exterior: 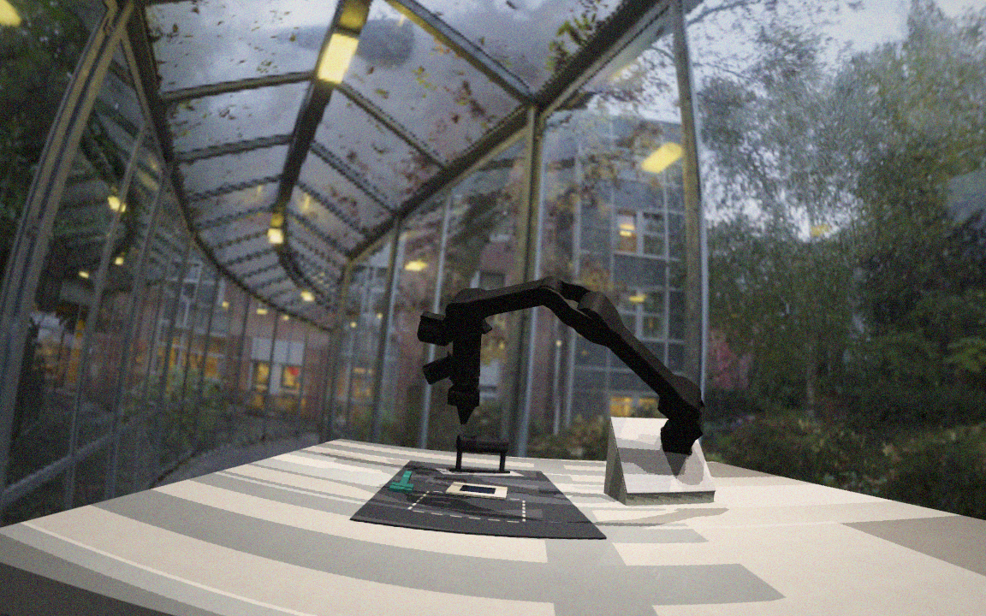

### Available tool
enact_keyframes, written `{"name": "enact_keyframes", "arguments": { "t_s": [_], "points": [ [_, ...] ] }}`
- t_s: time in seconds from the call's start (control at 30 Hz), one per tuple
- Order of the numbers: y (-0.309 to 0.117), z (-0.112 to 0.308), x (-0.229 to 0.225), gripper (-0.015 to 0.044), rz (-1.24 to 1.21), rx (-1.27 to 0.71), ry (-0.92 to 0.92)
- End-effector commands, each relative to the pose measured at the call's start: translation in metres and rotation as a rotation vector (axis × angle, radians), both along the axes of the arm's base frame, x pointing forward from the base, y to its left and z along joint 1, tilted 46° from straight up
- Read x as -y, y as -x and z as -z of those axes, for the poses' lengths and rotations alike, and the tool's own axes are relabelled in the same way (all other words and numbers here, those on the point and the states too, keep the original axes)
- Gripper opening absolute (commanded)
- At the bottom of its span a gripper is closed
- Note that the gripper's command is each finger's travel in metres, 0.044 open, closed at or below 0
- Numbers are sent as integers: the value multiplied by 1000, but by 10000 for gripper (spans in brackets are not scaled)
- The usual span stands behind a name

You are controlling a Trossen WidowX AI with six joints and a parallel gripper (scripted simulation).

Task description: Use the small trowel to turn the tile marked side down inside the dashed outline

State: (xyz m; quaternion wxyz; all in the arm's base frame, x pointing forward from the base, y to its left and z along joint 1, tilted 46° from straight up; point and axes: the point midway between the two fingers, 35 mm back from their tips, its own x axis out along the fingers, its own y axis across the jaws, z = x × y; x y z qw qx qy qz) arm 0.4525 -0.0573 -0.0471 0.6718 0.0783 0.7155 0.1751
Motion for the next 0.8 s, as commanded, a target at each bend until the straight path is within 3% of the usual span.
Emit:
{"name": "enact_keyframes", "arguments": {
  "t_s": [0.0,0.47,0.77],
  "points": [
    [7,19,13,270,-52,-3,-95],
    [47,89,65,270,-173,143,-477],
    [50,92,67,270,-176,156,-492]
  ]
}}
